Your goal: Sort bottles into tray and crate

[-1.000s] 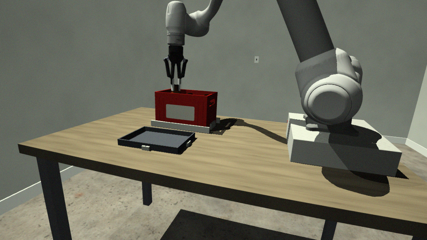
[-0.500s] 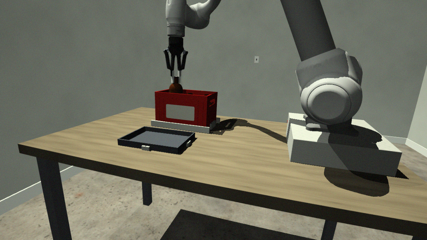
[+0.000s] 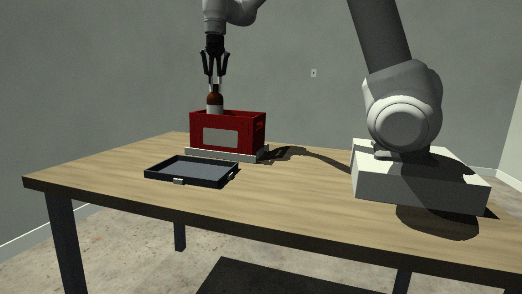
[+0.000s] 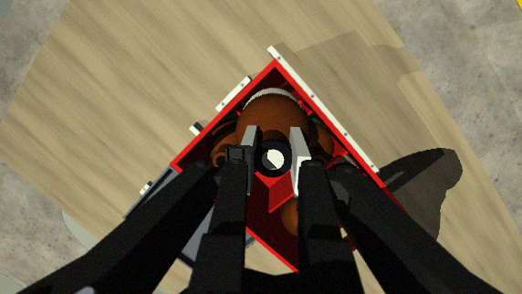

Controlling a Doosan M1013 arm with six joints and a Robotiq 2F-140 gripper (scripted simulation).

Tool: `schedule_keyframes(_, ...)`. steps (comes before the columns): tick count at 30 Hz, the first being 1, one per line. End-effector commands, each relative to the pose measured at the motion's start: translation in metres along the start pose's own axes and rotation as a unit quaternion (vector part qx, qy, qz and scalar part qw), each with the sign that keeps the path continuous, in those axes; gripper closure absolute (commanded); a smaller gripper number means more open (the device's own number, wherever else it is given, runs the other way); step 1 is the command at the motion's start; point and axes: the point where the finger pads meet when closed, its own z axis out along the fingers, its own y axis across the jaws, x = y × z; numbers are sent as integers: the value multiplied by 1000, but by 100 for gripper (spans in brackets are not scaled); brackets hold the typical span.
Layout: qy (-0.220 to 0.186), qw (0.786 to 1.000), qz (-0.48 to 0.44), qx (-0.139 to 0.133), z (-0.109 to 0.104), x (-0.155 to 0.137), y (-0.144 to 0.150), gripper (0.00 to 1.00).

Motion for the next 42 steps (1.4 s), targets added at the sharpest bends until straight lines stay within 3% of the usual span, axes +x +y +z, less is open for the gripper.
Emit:
schedule_keyframes(1, 0, 1000, 0, 0, -9, 0, 0, 100)
schedule_keyframes(22, 0, 1000, 0, 0, -51, 0, 0, 100)
schedule_keyframes(42, 0, 1000, 0, 0, -51, -44, 0, 100)
